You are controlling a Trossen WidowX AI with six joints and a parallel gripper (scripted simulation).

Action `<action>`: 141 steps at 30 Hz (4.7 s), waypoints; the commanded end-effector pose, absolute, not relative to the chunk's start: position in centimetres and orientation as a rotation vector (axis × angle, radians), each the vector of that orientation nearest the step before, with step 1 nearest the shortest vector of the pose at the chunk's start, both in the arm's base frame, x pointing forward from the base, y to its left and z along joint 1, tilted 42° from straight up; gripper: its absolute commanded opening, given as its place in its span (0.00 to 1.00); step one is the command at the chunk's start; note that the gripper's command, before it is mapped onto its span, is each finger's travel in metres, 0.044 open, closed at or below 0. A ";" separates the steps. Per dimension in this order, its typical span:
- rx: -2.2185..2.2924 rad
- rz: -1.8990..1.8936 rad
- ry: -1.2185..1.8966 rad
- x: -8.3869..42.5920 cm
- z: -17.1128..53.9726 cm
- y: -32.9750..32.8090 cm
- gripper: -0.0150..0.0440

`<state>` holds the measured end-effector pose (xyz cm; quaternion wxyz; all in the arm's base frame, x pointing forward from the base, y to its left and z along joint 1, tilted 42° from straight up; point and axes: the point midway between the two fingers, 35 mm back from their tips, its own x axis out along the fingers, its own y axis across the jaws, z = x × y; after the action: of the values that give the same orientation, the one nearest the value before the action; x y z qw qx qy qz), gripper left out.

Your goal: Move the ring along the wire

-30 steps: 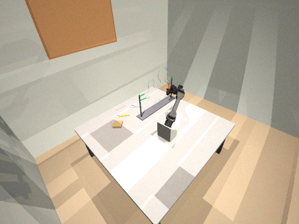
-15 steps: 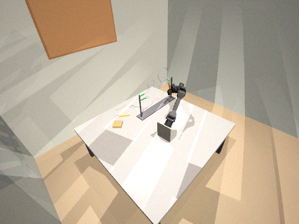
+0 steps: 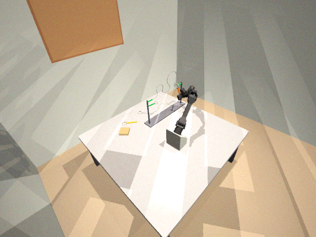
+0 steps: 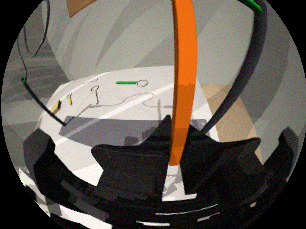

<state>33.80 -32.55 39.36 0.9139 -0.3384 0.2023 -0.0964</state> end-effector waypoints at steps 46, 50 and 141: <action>0.232 0.078 0.440 34.0 35.0 -18.3 0.00; 0.330 0.107 0.437 33.9 35.4 -16.8 0.00; 1.234 0.309 0.315 33.9 50.0 -6.5 0.00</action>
<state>33.73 -6.29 50.17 0.7821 0.5875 0.1450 0.1492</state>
